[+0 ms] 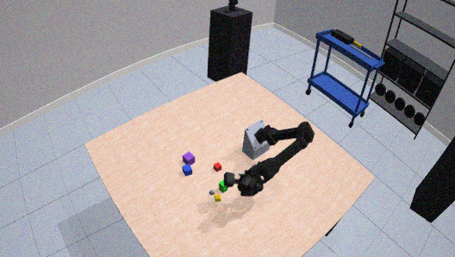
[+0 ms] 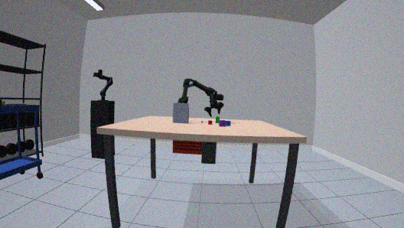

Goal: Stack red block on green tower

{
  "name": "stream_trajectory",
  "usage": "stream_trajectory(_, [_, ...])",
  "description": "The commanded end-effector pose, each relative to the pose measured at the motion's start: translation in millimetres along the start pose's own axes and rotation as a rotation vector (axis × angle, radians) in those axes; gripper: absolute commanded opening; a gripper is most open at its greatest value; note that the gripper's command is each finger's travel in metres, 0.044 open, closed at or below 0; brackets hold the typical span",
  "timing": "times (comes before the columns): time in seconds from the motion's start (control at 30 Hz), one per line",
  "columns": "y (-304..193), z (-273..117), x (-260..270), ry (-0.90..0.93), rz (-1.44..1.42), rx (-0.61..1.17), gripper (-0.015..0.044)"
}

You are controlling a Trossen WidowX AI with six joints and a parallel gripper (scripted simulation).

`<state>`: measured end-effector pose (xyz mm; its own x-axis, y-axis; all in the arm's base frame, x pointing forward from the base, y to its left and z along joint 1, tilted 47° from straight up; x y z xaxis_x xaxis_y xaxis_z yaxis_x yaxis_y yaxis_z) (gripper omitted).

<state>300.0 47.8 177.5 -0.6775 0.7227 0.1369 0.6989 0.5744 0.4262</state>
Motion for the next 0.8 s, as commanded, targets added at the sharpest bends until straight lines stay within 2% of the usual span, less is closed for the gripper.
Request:
stream_trajectory(0.0, [-18.7, 7.5, -20.6, 0.018, 0.084, 0.022, 0.0440])
stream_trajectory(0.4, [-94.5, 27.9, -77.9, 0.153, 0.444, 0.064, 0.0440])
stream_trajectory(0.77, [-172.6, 40.7, -102.3, 0.333, 0.829, 0.017, 0.0440])
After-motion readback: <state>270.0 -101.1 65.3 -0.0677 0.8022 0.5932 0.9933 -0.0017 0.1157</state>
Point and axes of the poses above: the point midway between the two fingers, 35 mm back from their tips, its own z axis out along the fingers, its own x axis across the jaws, y = z × x, the point moved 7 cm from there along -z, back along the fingers, and after that the axes turned 3 degrees about -z, right-handed, at the moved point
